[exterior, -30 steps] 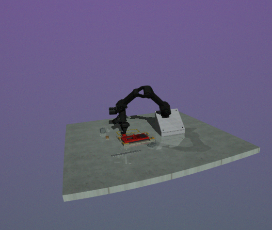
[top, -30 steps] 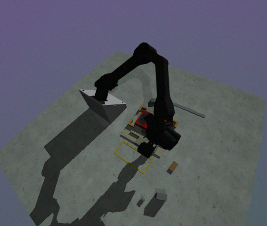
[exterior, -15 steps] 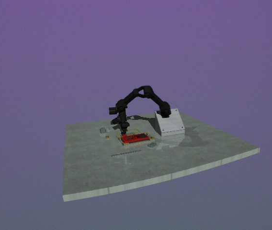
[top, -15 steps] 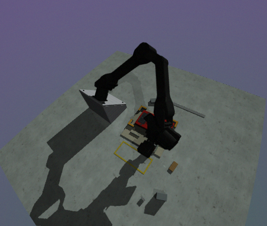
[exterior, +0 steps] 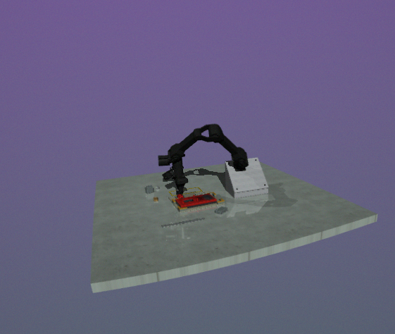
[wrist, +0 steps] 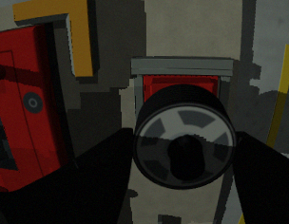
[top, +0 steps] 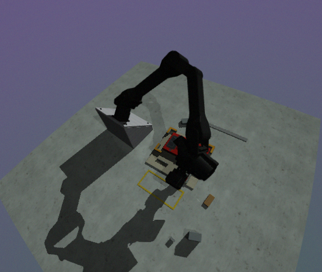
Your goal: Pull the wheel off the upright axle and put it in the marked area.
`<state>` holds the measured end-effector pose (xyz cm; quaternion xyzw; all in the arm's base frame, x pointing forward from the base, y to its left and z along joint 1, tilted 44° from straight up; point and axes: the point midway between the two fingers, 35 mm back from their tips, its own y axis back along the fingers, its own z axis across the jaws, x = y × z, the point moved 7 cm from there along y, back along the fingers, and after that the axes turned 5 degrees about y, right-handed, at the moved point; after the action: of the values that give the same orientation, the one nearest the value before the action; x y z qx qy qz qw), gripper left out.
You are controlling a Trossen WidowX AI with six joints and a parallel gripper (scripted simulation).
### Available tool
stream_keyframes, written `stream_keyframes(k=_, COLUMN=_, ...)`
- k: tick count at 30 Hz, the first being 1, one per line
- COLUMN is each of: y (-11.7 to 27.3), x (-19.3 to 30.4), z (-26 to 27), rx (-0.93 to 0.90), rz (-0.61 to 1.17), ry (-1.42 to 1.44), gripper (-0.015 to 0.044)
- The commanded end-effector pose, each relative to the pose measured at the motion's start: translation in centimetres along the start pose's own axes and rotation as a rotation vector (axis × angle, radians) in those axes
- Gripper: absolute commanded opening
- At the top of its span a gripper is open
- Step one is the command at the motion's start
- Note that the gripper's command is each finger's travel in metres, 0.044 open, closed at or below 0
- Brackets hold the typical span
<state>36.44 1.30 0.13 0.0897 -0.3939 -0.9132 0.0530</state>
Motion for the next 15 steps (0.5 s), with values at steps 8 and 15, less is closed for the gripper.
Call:
stream_keyframes(k=8, y=0.55, x=-0.03, z=-0.06, rx=0.001, rz=-0.004, ry=0.004, gripper=0.0)
stream_keyframes(k=15, y=0.78, x=-0.03, z=-0.07, rx=0.001, rz=-0.004, ry=0.003, gripper=0.0)
